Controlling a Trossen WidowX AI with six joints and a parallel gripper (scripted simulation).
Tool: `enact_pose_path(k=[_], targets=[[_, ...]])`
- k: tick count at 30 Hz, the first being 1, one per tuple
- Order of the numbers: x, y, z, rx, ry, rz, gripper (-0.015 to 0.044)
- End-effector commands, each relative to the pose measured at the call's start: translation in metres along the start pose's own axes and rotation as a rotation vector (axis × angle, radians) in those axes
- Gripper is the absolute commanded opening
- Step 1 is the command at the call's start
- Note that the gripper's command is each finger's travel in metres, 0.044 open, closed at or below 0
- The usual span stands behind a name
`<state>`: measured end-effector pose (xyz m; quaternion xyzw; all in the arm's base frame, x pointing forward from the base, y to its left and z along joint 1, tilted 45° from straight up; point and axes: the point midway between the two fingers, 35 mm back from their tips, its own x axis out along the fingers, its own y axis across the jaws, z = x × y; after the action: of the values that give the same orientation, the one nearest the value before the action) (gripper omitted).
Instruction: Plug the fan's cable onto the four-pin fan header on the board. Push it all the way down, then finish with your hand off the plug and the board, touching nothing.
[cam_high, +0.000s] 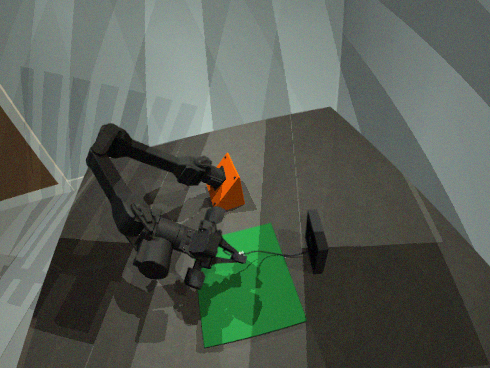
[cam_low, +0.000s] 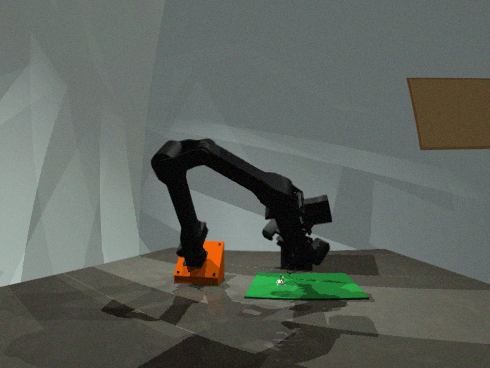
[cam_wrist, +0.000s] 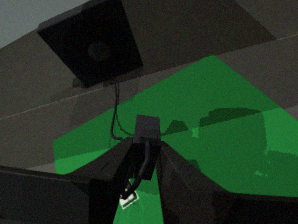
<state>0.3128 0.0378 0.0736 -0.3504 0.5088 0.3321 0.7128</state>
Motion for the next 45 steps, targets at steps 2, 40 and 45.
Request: enact_pose_path(k=[2,40,45], targets=[[-0.003,-0.001,0.001,-0.029,-0.087,-0.013,0.0000],[-0.039,-0.007,-0.005,-0.294,-0.570,-0.251,0.0000],[-0.039,-0.005,-0.002,-0.273,-0.549,-0.234,0.0000]])
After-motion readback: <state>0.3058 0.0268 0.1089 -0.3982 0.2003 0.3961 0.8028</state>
